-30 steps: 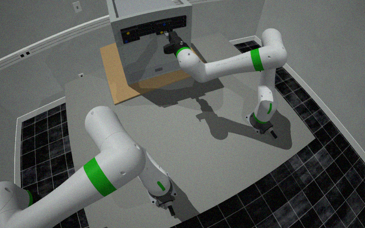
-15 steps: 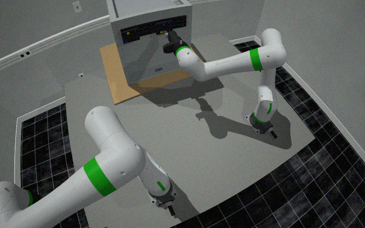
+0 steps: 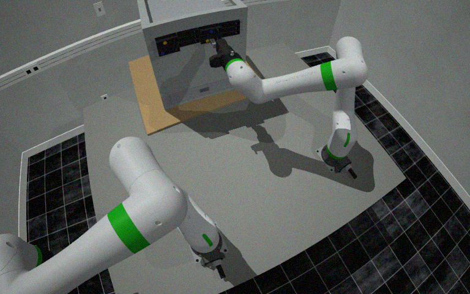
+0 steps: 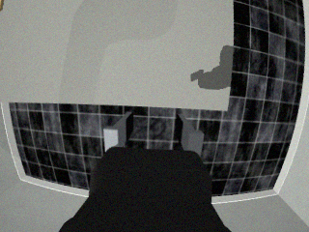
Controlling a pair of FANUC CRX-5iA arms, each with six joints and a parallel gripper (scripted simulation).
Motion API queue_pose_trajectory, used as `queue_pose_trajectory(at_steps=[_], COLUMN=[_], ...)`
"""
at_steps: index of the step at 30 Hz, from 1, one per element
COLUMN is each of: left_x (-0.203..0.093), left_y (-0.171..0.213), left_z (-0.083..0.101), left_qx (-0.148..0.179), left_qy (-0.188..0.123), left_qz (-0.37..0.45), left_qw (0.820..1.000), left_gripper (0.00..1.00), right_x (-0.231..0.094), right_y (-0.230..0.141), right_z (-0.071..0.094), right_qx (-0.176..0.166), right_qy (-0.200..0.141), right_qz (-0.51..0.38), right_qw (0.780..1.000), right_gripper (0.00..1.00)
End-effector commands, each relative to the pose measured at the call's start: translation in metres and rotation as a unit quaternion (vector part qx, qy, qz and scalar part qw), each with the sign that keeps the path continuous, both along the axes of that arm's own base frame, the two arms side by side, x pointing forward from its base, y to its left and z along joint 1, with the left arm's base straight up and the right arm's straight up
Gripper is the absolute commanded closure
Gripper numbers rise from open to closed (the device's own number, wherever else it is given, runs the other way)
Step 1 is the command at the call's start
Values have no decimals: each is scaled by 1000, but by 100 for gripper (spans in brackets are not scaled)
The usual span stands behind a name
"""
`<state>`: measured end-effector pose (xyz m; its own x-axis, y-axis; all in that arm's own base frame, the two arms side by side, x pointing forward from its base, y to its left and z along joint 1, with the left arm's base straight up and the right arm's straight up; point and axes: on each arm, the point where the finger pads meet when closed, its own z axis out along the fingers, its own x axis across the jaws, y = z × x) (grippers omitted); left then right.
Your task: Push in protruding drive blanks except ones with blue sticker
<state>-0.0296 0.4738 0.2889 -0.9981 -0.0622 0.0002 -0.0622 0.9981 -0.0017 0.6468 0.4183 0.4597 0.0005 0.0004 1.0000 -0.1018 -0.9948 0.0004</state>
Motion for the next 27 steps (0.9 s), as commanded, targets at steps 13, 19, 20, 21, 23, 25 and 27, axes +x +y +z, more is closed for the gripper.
queue_pose_trajectory(at_steps=[13, 19, 20, 21, 23, 25, 27], left_x=[0, 0, 0, 0, 0, 0, 0], left_y=[0, 0, 0, 0, 0, 0, 0], left_z=[1, 1, 1, 1, 1, 1, 1], left_qx=[1, 1, 1, 1, 1, 1, 1], left_qy=[0, 0, 0, 0, 0, 0, 0], left_qz=[0, 0, 0, 0, 0, 0, 0], left_qw=[1000, 1000, 1000, 1000, 1000, 1000, 1000], left_gripper=[0, 0, 0, 0, 0, 0, 0], right_x=[10, 10, 10, 10, 10, 10, 12], right_y=[-1, -1, -1, -1, -1, -1, -1], right_z=[2, 2, 2, 2, 2, 2, 2], right_qx=[1, 1, 1, 1, 1, 1, 1], right_qy=[-1, -1, -1, -1, -1, -1, -1], right_qz=[0, 0, 0, 0, 0, 0, 0], right_qw=[1000, 1000, 1000, 1000, 1000, 1000, 1000], right_gripper=[100, 100, 100, 100, 100, 100, 100])
